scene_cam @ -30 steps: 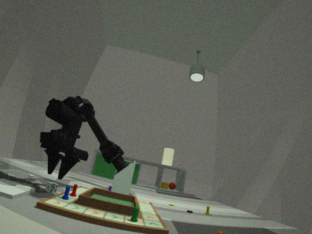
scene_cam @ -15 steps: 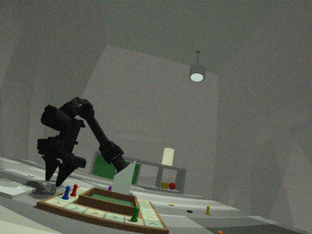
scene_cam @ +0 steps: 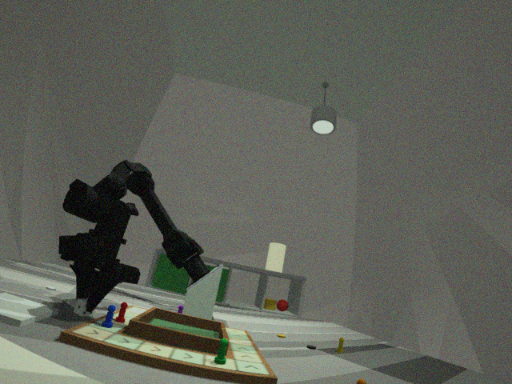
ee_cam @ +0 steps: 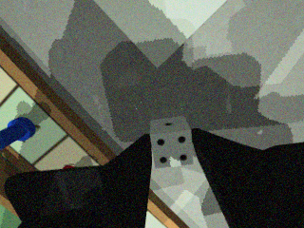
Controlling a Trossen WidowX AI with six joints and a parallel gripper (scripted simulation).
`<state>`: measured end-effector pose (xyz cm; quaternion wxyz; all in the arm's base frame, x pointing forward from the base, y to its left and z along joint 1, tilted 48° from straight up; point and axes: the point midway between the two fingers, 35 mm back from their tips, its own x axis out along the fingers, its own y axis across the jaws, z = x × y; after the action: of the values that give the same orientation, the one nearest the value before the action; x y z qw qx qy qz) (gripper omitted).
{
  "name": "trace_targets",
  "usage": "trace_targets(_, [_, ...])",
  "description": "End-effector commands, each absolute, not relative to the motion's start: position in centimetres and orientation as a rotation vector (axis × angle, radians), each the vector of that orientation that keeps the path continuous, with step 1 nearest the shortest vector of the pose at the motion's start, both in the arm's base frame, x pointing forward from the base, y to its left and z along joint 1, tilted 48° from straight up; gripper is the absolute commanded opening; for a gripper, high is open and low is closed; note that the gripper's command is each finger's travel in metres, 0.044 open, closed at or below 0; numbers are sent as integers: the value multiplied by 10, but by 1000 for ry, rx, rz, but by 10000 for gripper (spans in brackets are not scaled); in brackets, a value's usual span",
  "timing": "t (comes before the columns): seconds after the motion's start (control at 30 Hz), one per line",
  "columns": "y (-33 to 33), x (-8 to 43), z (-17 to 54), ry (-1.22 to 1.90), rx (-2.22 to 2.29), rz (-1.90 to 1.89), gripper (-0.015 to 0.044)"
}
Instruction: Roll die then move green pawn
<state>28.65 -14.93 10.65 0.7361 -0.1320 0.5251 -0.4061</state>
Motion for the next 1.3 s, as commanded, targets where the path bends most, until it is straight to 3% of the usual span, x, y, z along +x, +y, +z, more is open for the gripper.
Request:
trace_targets(0.0, [-149, 286, 105, 1159, -293, -885, 97])
trace_targets(0.13, [-149, 286, 105, 1159, -293, -885, 71])
trace_targets(0.23, [-146, 287, 107, 1159, -291, -884, 0])
trace_targets(0.93, [-57, 275, 183, 1163, -289, -881, 0])
trace_targets(1.27, [-47, 280, 169, 1251, -442, -767, 0])
